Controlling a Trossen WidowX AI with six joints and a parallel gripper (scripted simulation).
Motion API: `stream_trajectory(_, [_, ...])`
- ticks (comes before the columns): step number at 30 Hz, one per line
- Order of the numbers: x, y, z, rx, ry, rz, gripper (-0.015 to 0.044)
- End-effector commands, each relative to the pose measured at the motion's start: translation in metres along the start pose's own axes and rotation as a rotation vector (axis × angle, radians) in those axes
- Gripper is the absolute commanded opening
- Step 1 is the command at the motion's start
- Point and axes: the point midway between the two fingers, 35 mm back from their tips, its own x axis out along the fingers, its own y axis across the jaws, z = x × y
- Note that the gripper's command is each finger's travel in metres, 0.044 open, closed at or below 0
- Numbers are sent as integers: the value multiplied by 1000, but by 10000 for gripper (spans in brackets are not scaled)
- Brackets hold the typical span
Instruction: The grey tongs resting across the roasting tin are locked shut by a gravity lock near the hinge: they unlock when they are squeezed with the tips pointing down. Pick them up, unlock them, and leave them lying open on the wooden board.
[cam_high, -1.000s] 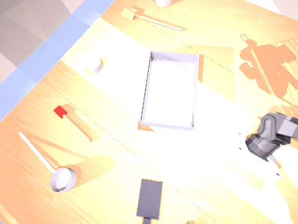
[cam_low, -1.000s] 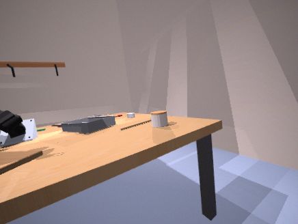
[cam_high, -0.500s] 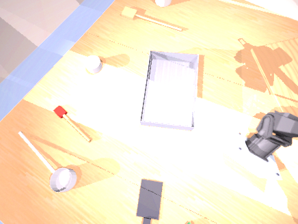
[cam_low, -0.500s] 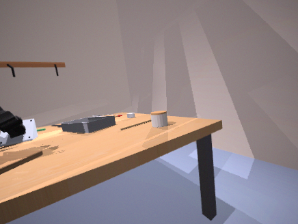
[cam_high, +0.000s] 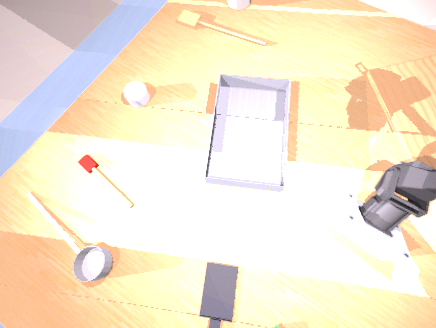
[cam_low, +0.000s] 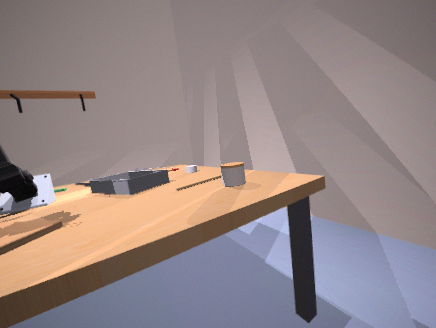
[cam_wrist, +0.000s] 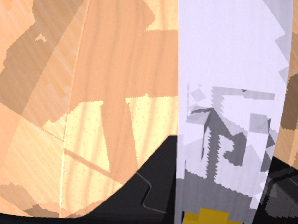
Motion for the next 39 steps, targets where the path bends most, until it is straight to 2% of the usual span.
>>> stream_trajectory(1, [6, -4, -1, 6, 45, 10, -150])
stream_trajectory(31, [44, -17, -43, 180, 331, 124, -150])
stream_trajectory(39, [45, -18, -45, 193, 342, 129, -150])
